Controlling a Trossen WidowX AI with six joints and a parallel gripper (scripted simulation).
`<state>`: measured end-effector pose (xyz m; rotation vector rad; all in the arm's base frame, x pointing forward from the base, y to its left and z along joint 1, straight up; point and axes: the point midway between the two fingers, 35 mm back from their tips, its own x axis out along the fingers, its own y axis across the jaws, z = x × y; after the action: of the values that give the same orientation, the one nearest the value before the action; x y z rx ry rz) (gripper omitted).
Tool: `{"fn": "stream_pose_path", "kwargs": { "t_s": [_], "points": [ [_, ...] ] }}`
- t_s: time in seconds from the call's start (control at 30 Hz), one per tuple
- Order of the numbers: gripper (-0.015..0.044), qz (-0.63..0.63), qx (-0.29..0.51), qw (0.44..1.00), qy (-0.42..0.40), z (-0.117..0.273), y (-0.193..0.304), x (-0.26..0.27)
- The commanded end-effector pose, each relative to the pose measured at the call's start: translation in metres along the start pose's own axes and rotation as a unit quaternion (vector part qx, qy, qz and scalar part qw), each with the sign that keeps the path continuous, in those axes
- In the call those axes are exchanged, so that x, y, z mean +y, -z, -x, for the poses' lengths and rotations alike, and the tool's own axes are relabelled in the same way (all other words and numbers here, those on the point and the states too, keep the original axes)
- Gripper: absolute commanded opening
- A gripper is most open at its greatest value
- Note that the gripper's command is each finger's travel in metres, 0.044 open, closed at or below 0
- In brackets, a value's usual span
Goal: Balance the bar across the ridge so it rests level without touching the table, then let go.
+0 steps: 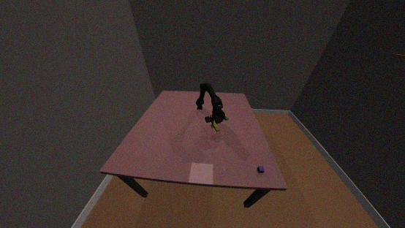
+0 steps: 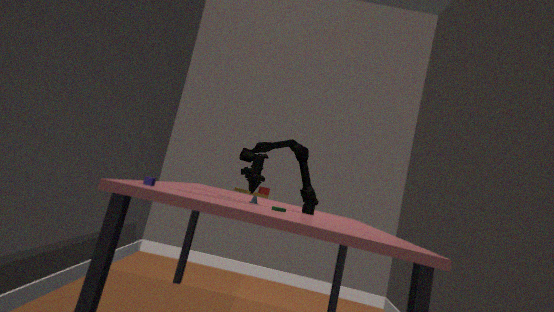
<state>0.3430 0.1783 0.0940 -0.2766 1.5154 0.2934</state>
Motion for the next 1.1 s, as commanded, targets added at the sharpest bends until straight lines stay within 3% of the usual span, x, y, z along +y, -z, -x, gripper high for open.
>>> {"fn": "stream_pose_path", "kwargs": {
  "t_s": [0.0, 1.07],
  "points": [
    [0.0000, -0.001, 0.001, 1.000, 0.000, -0.0036, 0.0000, 0.0001],
    [0.0000, 0.000, -0.001, 1.000, 0.000, 0.0002, -0.0008, 0.0001]
  ]
}}
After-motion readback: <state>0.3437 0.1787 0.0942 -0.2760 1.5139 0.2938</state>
